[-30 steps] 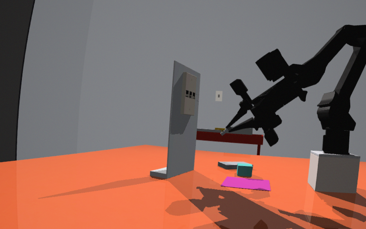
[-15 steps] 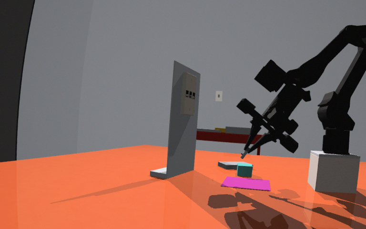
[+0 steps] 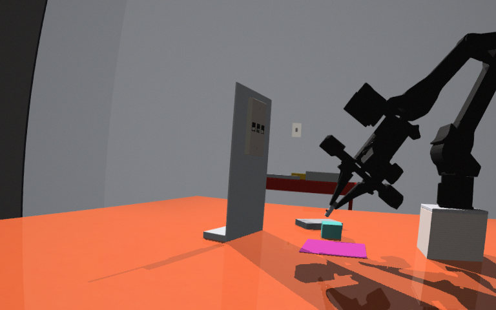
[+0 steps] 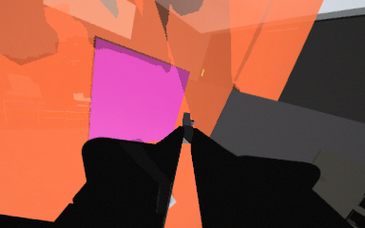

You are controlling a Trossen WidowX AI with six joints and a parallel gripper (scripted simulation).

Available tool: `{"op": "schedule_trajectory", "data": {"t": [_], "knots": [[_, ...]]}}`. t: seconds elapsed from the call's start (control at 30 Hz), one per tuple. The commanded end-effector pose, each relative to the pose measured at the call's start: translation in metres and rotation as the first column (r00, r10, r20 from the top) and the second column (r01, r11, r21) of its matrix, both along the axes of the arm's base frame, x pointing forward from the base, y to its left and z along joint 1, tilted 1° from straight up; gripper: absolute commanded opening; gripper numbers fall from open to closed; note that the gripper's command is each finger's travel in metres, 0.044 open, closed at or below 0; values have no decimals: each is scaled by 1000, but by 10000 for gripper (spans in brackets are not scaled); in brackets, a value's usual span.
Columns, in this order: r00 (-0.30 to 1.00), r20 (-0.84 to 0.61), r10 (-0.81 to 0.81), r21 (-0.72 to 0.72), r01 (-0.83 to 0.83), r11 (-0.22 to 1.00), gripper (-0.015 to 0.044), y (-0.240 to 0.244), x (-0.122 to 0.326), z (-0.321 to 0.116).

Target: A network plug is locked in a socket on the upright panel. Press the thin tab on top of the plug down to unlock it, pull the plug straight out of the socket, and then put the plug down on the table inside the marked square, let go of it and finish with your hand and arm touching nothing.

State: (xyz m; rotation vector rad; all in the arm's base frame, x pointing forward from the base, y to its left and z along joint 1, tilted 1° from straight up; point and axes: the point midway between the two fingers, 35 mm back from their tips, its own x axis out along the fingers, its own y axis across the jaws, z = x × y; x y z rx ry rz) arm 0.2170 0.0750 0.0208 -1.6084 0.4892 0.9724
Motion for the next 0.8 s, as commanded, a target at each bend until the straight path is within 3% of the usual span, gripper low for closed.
{"op": "schedule_trajectory", "data": {"t": [0.0, 0.77], "knots": [[1000, -18, -2, 2, 2, 1000, 0, 0, -3, -8], [1000, -18, -2, 2, 2, 1000, 0, 0, 0, -25]]}}
